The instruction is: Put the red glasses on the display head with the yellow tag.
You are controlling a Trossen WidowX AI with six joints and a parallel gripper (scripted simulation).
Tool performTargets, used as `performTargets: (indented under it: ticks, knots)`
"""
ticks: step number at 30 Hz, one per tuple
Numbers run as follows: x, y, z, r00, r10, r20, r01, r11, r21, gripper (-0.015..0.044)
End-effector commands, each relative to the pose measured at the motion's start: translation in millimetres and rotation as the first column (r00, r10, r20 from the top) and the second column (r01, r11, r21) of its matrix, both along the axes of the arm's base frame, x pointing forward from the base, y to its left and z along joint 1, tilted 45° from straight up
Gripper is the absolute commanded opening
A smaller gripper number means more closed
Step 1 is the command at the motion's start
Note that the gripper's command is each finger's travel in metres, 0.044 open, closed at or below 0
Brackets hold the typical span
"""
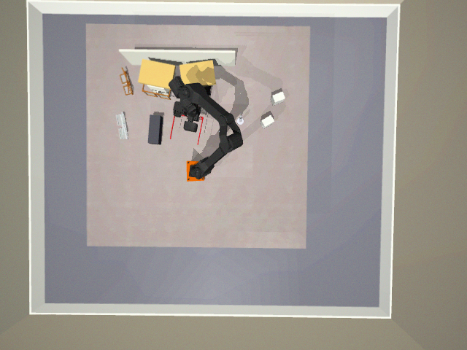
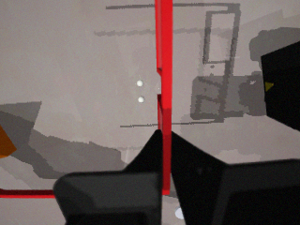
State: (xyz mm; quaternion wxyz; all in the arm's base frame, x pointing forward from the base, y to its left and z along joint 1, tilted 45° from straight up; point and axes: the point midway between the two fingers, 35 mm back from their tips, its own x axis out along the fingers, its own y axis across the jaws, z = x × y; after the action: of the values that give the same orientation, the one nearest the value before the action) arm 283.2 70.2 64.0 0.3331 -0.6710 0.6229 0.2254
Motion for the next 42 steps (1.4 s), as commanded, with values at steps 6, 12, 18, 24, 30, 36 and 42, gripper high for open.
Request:
performTargets:
  ticks: [6,12,18,24,30,36,42]
  knots:
    - [0.2,-6.5,-6.7,1.000,0.005,-0.007,-0.005,1.000,-0.005,0.0000]
    - [1.0,-10.0,-10.3,1.000,0.005,-0.007,-0.006,1.000,-0.005,0.0000]
    - [1.7,-13.5,-13.9,1.000,0.006,-0.007,-0.006,1.000,-0.006,0.0000]
    - [2.3,-17.1,-17.4,1.000,0.006,-0.007,-0.006,1.000,-0.006,0.0000]
    - [2.8,-20.7,-20.9,1.000,0.005,-0.007,-0.006,1.000,-0.006,0.0000]
    - [3.2,-24.3,-24.4,1.000,0.005,-0.007,-0.005,1.000,-0.007,0.0000]
    - [3.5,-28.0,-27.8,1.000,0.005,-0.006,-0.005,1.000,-0.007,0.0000]
